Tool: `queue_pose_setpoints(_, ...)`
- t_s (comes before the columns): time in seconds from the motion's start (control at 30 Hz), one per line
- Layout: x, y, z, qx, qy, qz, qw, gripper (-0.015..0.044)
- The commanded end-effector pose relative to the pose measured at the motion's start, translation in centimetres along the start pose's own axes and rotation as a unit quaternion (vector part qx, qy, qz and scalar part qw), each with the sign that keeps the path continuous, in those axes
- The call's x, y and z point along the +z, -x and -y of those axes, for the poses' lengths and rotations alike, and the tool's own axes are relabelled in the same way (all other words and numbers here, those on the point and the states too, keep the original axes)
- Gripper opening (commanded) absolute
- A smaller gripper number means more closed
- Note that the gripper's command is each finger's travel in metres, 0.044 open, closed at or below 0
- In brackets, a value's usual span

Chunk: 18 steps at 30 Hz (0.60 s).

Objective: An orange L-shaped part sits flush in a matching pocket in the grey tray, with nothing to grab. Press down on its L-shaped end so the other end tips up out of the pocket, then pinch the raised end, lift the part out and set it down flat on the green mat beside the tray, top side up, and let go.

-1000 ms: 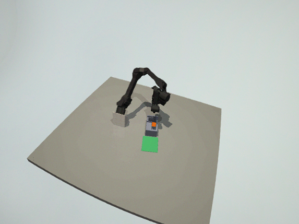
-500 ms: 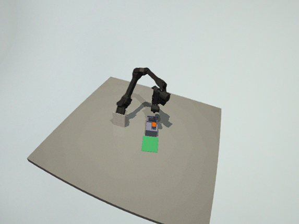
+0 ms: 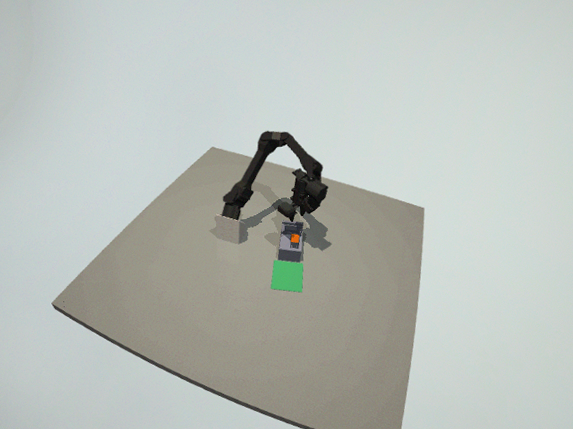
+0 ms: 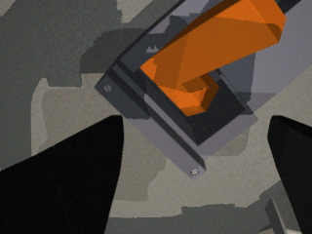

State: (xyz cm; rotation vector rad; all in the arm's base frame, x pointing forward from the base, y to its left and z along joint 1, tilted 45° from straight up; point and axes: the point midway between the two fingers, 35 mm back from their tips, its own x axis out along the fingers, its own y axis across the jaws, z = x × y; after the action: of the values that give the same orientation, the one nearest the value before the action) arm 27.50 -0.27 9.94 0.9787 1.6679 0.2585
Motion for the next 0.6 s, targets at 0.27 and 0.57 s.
queue_pose_setpoints(0.27,3.3,0.4,3.0,-0.003,-0.404,0.006,0.915,0.0280)
queue_pose_setpoints(0.57,3.3,-0.6,3.0,-0.003,-0.404,0.006,0.915,0.0280)
